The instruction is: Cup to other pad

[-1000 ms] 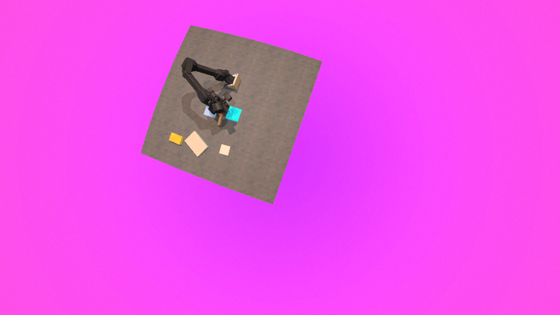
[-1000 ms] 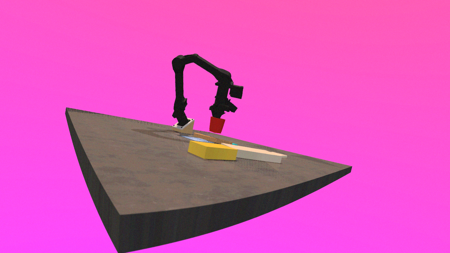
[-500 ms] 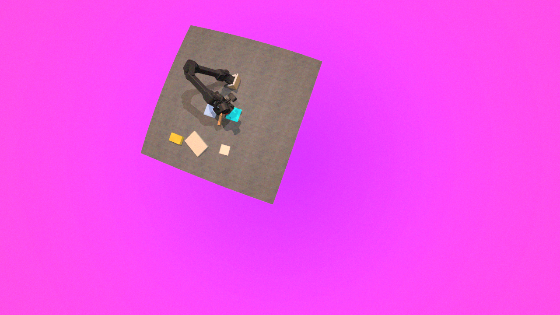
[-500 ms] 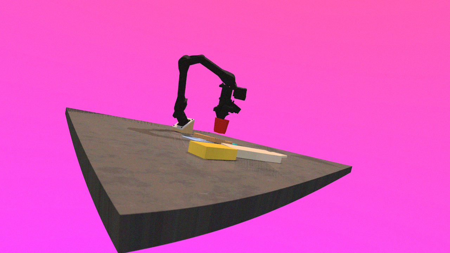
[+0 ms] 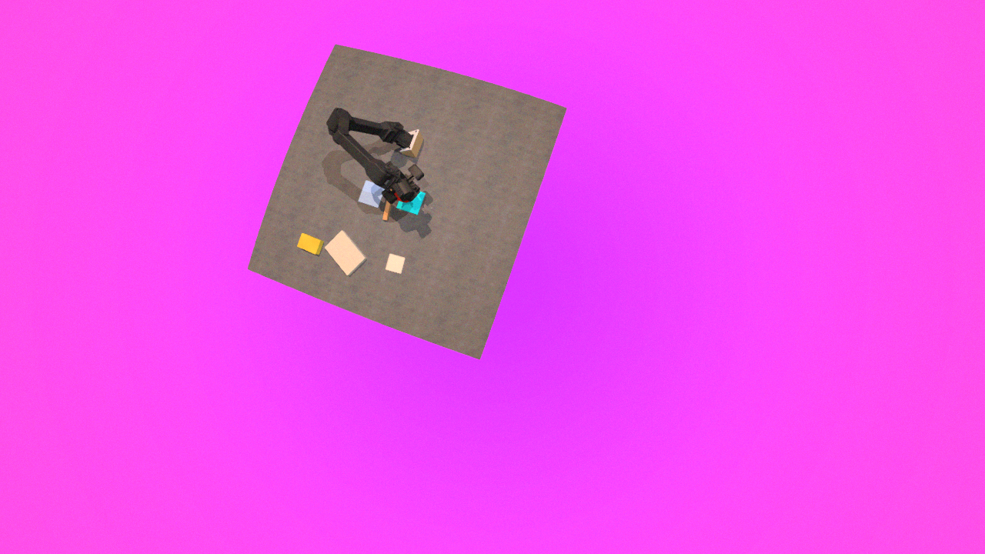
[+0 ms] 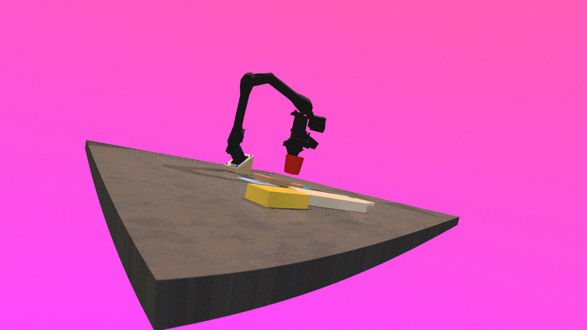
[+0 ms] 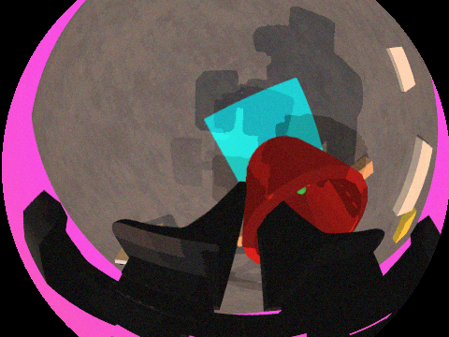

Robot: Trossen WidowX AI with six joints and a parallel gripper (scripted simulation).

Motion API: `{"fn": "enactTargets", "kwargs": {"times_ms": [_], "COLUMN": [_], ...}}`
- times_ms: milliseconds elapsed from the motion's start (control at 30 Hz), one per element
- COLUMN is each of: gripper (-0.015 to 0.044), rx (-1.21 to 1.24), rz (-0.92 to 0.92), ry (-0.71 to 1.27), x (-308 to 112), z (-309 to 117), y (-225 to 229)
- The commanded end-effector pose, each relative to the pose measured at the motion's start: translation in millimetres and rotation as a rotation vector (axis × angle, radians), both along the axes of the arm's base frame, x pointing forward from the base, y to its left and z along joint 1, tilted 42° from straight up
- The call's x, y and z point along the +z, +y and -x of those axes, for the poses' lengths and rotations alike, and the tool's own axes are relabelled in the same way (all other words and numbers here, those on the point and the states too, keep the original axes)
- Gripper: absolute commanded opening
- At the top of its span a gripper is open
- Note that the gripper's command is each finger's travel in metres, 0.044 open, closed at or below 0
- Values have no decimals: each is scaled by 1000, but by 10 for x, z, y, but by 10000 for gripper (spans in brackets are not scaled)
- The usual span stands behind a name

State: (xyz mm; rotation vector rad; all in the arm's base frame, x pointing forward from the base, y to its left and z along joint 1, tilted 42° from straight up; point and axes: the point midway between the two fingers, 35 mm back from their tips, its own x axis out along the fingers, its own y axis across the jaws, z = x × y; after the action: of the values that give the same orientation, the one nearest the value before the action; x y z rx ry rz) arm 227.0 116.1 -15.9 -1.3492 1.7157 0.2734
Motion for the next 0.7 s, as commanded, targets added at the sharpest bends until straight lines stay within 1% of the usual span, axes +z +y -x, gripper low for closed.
{"fn": "enactTargets", "kwargs": {"times_ms": [0, 667], "gripper": [0, 0], "rx": [-2, -2], "rz": [-8, -8], "ry": [-4, -5], "x": [-45, -240], "z": [5, -3], "y": [81, -73]}}
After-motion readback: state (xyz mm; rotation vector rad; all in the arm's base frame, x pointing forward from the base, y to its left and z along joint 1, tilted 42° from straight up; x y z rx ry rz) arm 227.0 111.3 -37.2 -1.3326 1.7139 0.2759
